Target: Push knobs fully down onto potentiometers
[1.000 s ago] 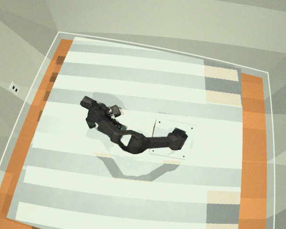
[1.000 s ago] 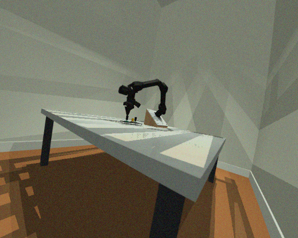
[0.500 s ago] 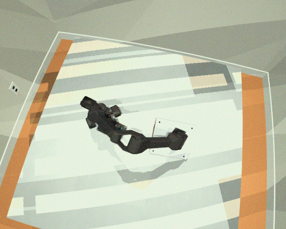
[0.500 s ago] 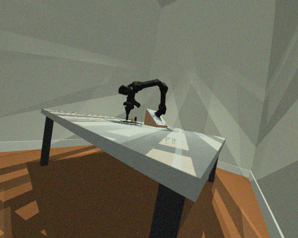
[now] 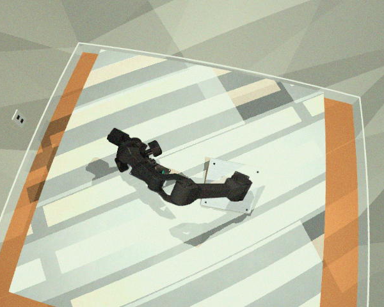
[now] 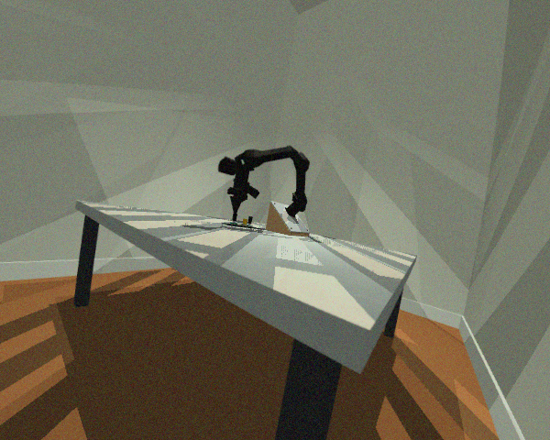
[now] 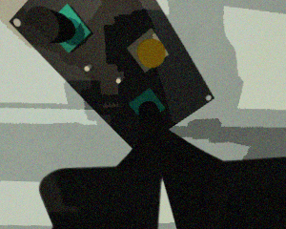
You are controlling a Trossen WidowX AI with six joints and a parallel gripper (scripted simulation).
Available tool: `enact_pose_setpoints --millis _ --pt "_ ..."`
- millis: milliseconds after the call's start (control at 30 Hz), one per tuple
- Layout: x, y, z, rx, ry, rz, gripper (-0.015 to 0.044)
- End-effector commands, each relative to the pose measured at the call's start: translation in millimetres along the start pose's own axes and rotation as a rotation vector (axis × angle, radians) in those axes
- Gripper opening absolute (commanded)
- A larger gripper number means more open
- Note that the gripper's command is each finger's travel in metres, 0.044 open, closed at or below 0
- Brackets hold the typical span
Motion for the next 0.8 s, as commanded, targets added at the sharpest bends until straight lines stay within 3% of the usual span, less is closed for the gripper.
enact_pose_setpoints --millis 0,367,767 --pt "3 0 -1 0.006 0.0 -0.01 0.0" --pt "17 0 -1 0.006 0.001 -0.01 0.0" --pt "20 20 14 -0.003 0.006 -0.018 0.0315"
Point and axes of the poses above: the point midway between the two fingers, 35 mm back from their tips, its own x axis back along the fingers, its own z axis across the jaws, y = z × x, the point moved 5 cm from there along x, back along the fingers, and after that the axes turned 15 degrees about x, right-handed, at the moved point
